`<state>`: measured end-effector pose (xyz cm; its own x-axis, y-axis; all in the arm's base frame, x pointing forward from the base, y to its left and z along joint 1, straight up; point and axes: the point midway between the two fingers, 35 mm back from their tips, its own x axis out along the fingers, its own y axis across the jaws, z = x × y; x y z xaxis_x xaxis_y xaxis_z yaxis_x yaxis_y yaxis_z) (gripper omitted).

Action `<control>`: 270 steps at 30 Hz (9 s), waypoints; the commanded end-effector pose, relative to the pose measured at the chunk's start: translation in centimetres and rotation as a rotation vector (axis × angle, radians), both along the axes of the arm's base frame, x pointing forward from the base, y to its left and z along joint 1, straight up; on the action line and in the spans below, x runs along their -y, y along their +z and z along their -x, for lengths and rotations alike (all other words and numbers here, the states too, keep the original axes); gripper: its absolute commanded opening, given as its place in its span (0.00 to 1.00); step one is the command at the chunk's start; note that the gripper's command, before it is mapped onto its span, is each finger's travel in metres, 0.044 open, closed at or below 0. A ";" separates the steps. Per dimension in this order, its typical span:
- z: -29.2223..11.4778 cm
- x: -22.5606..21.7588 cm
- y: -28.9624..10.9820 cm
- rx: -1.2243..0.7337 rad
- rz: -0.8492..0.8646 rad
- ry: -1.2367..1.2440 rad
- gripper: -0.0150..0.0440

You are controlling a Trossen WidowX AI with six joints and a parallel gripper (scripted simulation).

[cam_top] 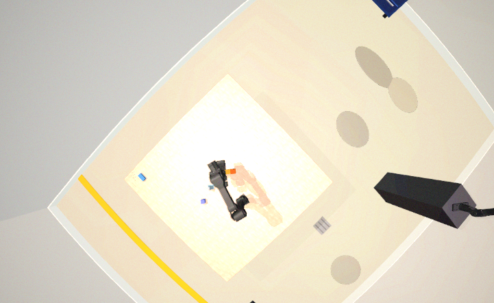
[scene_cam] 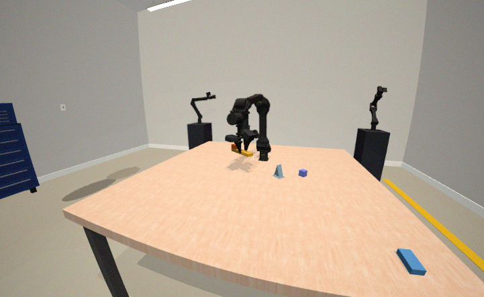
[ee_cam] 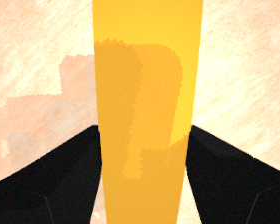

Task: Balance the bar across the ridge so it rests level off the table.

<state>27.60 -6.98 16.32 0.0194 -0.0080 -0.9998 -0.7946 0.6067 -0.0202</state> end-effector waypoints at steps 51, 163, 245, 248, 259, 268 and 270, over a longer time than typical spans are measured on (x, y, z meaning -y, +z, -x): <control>-1.0 -20.1 0.6 0.006 -0.022 -0.084 0.25; -0.7 -21.4 -4.0 0.006 -0.023 -0.089 0.25; -0.7 -21.4 -4.7 0.006 -0.023 -0.089 0.25; -0.7 -21.4 -4.7 0.006 -0.023 -0.089 0.25; -0.7 -21.4 -4.8 0.006 -0.023 -0.089 0.25; -0.7 -21.4 -4.9 0.006 -0.023 -0.089 0.25; -0.7 -21.4 -4.9 0.006 -0.023 -0.089 0.25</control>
<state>28.37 14.44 11.79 0.0320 0.0139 -0.9994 -0.7370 0.6757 -0.0142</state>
